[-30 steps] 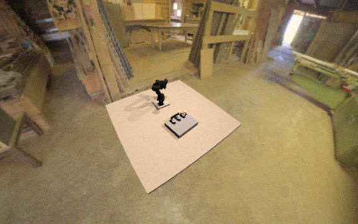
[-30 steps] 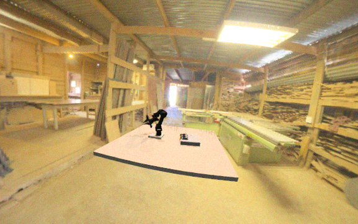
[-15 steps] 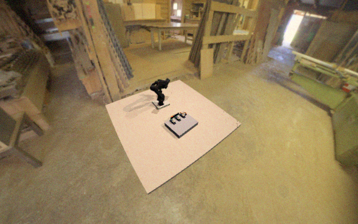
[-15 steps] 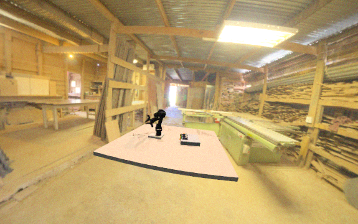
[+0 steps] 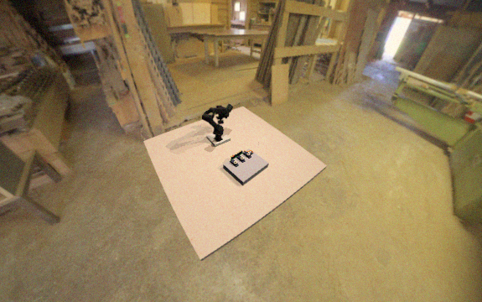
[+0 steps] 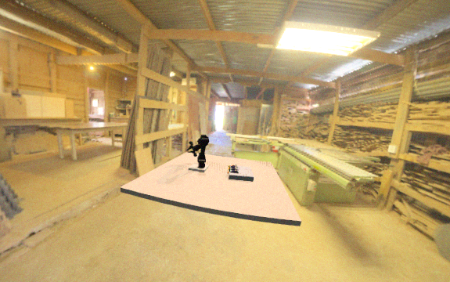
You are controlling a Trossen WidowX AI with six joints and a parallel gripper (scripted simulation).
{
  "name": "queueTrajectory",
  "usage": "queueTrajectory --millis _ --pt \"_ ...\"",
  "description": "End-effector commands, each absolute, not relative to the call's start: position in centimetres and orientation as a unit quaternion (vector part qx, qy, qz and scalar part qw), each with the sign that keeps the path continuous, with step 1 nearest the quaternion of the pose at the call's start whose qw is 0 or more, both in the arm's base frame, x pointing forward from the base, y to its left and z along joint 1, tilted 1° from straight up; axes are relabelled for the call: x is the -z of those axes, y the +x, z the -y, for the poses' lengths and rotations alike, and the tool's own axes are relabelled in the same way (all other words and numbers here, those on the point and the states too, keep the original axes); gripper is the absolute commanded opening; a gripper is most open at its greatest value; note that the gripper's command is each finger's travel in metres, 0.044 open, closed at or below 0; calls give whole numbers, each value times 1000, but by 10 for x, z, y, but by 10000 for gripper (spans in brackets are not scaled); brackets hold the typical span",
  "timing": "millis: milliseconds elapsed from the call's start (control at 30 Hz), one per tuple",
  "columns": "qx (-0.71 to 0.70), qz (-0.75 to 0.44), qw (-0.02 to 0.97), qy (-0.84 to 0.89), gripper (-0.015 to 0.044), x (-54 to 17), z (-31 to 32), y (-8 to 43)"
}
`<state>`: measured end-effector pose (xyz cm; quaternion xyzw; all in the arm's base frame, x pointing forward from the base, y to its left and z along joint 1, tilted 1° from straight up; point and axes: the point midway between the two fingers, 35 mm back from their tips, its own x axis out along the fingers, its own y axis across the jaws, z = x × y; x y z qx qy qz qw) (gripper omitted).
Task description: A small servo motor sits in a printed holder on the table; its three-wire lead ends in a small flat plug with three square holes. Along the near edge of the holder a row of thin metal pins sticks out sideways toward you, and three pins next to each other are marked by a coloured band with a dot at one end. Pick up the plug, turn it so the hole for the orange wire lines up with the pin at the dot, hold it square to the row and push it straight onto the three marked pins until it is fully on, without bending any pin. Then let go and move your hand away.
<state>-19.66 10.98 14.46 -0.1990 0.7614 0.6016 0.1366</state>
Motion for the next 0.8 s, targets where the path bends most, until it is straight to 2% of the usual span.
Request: queueTrajectory --millis 0,767 --pt "-619 -748 154 -184 115 -145 -121 -193" --pt "-674 -667 312 -60 115 -153 -203 -137"
